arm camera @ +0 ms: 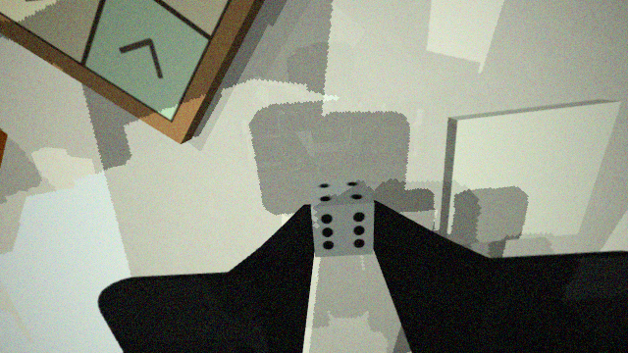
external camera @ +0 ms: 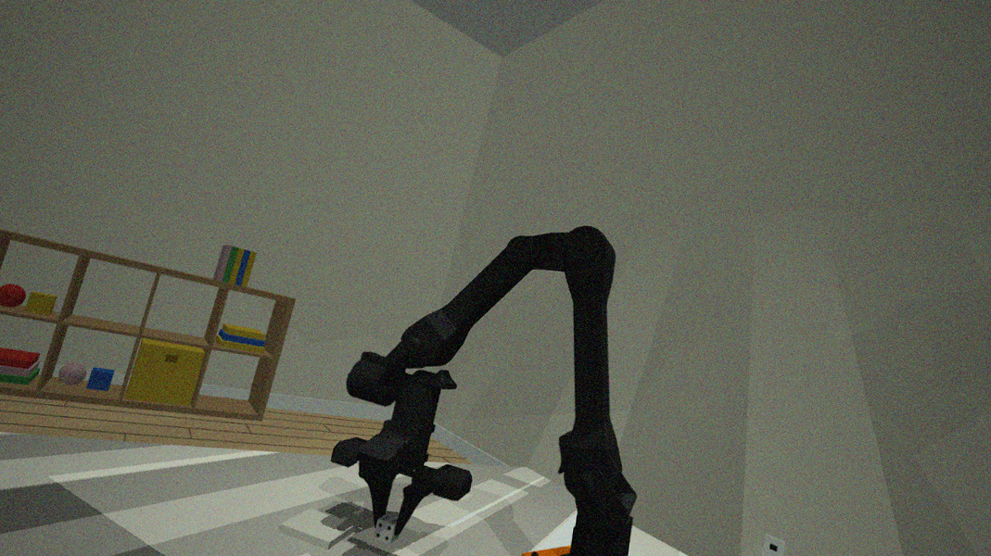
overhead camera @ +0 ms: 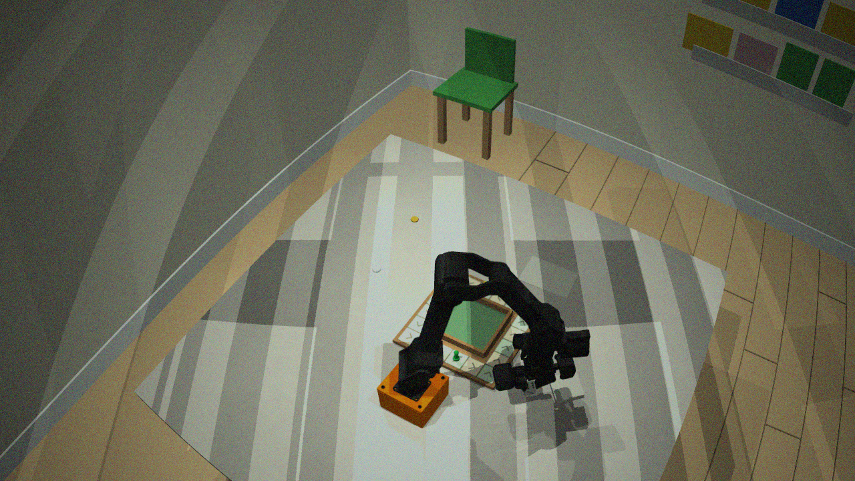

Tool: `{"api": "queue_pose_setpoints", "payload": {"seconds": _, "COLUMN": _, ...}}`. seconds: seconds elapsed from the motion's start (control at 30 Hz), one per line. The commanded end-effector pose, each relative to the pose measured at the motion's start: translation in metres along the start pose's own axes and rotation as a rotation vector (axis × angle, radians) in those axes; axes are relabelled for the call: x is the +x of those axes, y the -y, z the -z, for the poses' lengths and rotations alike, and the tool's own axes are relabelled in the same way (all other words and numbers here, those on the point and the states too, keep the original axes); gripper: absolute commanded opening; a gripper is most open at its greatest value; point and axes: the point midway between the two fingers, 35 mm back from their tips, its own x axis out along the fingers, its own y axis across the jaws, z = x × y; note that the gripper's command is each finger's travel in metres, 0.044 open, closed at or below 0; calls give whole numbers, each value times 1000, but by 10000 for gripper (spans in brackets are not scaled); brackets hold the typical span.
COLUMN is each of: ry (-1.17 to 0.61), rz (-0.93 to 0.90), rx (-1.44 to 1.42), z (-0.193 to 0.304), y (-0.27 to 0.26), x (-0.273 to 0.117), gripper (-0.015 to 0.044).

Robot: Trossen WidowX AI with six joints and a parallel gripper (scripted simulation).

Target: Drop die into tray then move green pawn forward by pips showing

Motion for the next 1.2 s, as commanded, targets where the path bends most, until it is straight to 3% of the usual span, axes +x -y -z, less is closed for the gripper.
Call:
{"api": "queue_pose_setpoints", "payload": {"seconds": 0.0, "ry": -7, "rz": 17, "rx": -4, "z": 4, "y": 5, "x": -27, "gripper": 0}}
{"api": "queue_pose_setpoints", "payload": {"seconds": 0.33, "ry": -7, "rz": 16, "rx": -4, "z": 6, "y": -8, "x": -96, "gripper": 0}}
{"api": "queue_pose_setpoints", "payload": {"seconds": 1.17, "ry": -1, "rz": 9, "rx": 243, "z": -89, "y": -11, "x": -80, "gripper": 0}}
